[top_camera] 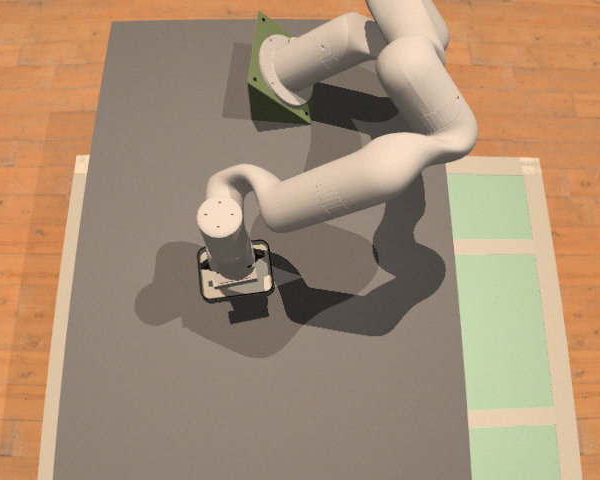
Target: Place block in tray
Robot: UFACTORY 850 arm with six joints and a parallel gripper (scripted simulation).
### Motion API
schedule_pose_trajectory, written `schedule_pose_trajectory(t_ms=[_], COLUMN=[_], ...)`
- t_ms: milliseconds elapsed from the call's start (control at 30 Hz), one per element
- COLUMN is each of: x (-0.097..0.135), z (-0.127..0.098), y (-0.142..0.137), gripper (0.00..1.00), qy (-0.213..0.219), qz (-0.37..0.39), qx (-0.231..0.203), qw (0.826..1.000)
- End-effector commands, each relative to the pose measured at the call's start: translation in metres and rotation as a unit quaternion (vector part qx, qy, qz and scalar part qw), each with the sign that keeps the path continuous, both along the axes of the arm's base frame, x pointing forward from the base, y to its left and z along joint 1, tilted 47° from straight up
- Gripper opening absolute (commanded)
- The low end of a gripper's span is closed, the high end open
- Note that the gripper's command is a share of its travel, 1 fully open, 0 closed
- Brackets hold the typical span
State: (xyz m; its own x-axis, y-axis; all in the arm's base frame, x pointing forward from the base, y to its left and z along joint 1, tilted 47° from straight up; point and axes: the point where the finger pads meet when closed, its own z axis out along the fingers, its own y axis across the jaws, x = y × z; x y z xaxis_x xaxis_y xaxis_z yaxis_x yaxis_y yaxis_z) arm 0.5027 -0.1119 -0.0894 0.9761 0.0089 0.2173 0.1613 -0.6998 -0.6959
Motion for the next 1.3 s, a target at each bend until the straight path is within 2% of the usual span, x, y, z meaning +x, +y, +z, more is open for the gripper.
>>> schedule_pose_trajectory(t_ms=[0,1267], x=[0.0005,-0.0007], z=[0.0004,0.0061], y=[-0.0008,-0.0067], gripper=[0.55,0.55], qy=[-0.001,-0.001], qz=[0.000,0.000], qx=[0.000,0.000], qw=[1.000,1.000])
